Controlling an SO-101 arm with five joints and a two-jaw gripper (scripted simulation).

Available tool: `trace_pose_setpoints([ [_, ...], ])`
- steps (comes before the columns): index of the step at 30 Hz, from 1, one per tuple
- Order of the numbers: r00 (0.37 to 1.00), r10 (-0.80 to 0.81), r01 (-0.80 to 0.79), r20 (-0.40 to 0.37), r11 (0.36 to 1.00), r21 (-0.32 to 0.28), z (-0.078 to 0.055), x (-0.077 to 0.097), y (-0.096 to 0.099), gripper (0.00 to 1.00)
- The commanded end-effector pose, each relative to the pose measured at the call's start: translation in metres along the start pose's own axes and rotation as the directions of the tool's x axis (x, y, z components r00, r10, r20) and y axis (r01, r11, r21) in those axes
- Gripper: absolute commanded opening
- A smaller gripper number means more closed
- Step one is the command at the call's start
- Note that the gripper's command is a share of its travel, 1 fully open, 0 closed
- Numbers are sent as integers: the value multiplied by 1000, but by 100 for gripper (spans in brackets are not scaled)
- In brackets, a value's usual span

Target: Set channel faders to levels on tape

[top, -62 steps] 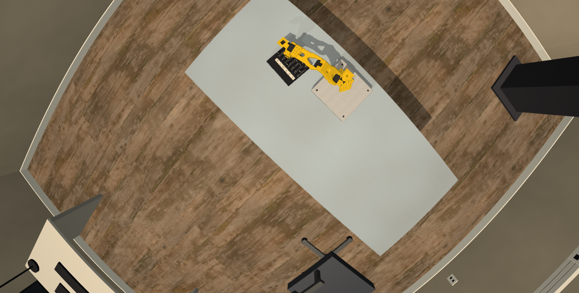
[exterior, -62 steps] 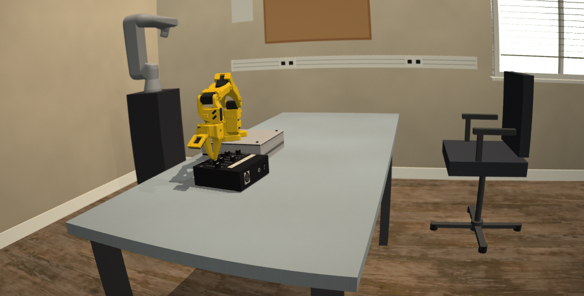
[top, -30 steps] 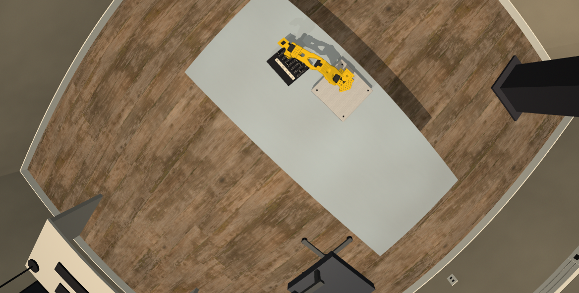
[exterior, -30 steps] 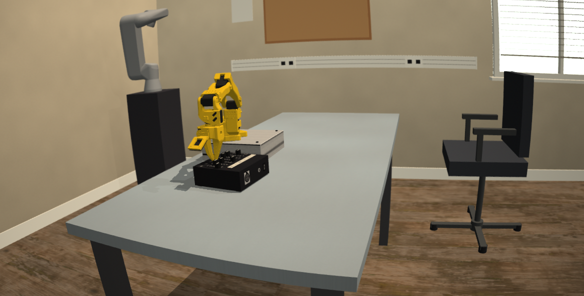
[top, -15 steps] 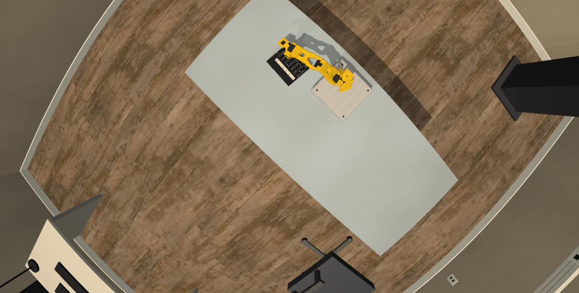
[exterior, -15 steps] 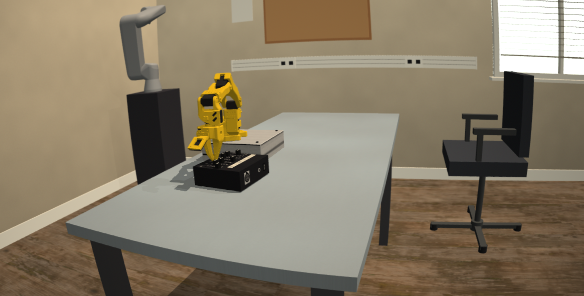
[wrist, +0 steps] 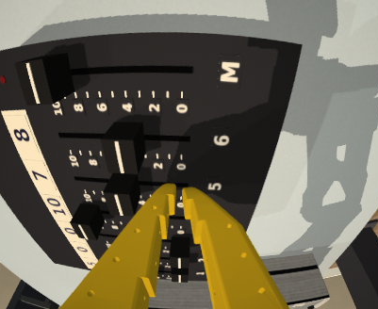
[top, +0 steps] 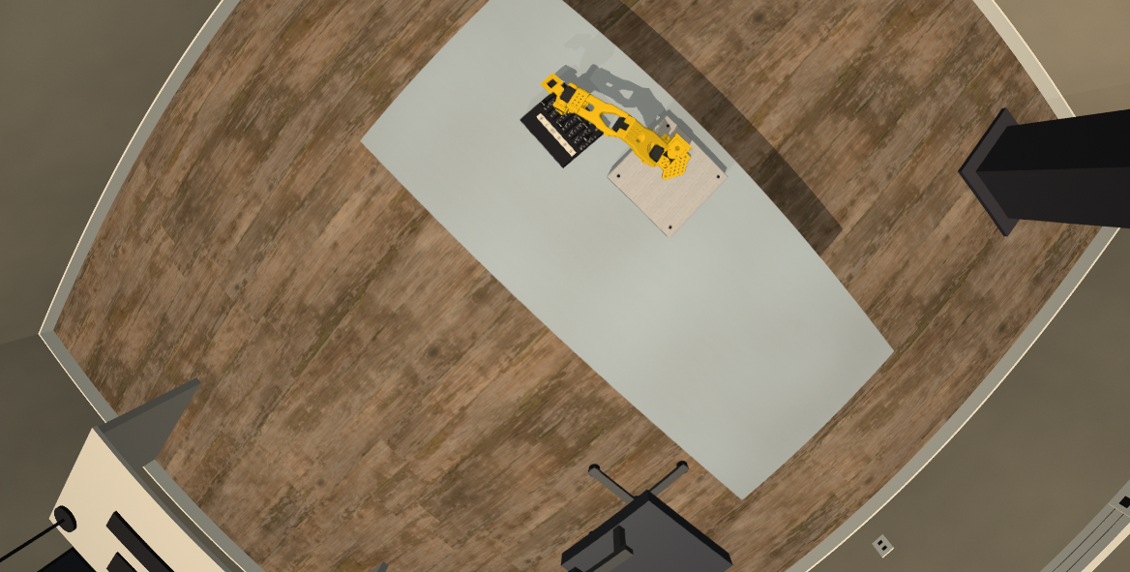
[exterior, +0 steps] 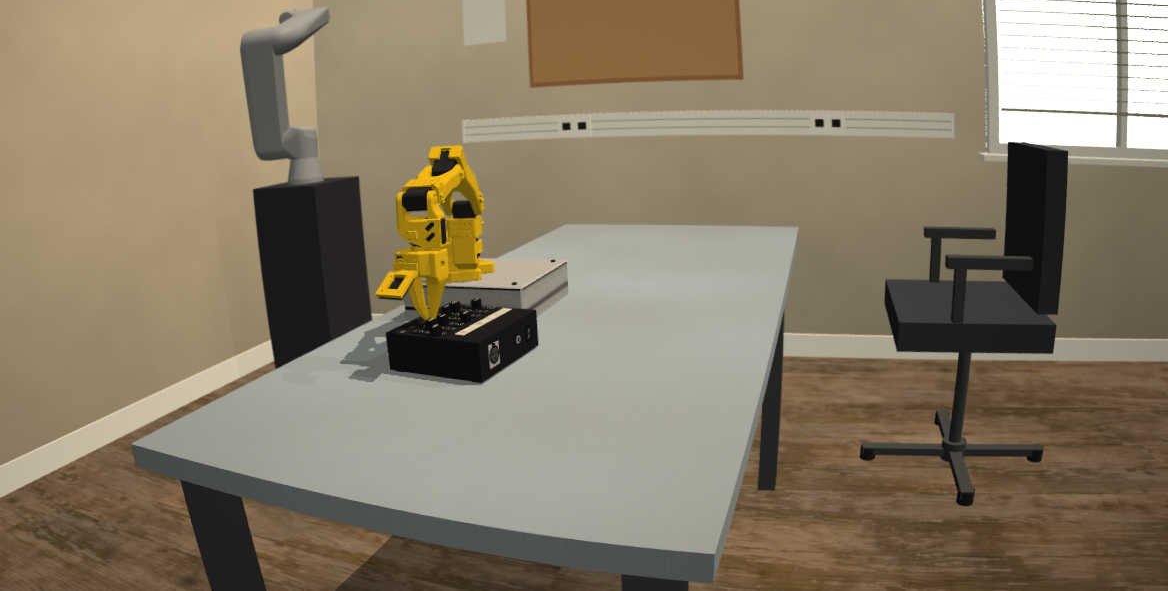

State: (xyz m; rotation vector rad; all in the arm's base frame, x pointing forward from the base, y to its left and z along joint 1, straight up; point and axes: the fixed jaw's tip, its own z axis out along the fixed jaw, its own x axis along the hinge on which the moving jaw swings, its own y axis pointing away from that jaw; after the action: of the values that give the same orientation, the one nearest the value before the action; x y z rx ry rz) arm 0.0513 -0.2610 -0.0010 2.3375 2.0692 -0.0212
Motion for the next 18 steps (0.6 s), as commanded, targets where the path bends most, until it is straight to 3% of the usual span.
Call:
trace_pose_setpoints([
  [1,1000,-3,3,-26,1000,6,4,4,2,0],
  [18,1000,-3,3,-26,1000,6,4,4,5,0],
])
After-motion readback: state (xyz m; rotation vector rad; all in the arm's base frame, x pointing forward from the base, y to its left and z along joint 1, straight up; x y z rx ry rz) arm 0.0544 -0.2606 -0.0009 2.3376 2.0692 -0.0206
